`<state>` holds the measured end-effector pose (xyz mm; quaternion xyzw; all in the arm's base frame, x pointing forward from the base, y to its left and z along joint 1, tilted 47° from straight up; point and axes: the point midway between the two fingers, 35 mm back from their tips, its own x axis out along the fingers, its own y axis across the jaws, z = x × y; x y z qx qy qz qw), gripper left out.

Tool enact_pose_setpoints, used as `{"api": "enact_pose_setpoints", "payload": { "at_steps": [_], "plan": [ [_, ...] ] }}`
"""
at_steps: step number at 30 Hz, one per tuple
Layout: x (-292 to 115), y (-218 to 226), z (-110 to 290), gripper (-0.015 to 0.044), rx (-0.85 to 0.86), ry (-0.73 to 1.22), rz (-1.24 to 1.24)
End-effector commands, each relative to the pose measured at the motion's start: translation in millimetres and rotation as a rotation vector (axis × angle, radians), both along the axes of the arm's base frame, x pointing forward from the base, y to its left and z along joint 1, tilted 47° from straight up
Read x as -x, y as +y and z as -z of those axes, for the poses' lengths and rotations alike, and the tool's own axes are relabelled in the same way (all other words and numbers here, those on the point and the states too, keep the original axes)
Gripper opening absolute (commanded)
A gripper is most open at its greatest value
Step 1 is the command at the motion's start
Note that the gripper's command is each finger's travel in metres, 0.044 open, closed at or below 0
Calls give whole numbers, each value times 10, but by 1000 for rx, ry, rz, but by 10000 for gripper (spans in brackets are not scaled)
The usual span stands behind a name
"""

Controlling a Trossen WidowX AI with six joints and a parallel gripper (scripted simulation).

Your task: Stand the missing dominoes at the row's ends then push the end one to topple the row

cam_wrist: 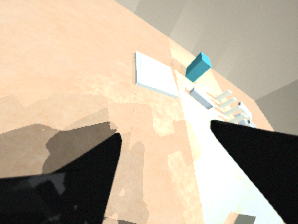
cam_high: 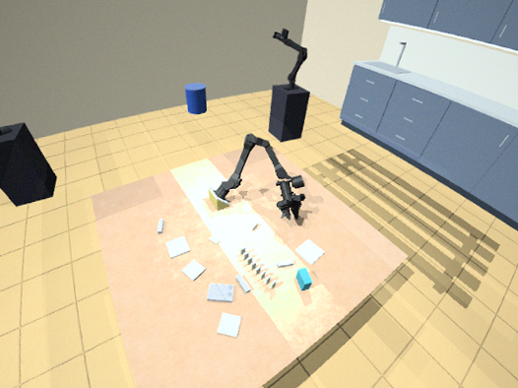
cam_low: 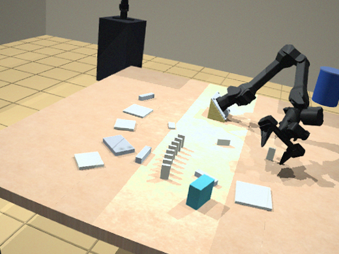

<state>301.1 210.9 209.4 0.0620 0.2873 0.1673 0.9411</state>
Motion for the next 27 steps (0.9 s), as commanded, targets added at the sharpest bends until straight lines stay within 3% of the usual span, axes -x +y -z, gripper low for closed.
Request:
{"api": "enact_pose_setpoints", "payload": {
  "at_steps": [1,7,12,27],
  "plan": [
    [-3,-300,98,440,56,381,-207],
    [326,-508,-54,440,-150,798,-335],
    [479,-559,-299,440,-329,961,-366],
    [488,-561,-322,440,-344,971,-368]
  ]
}}
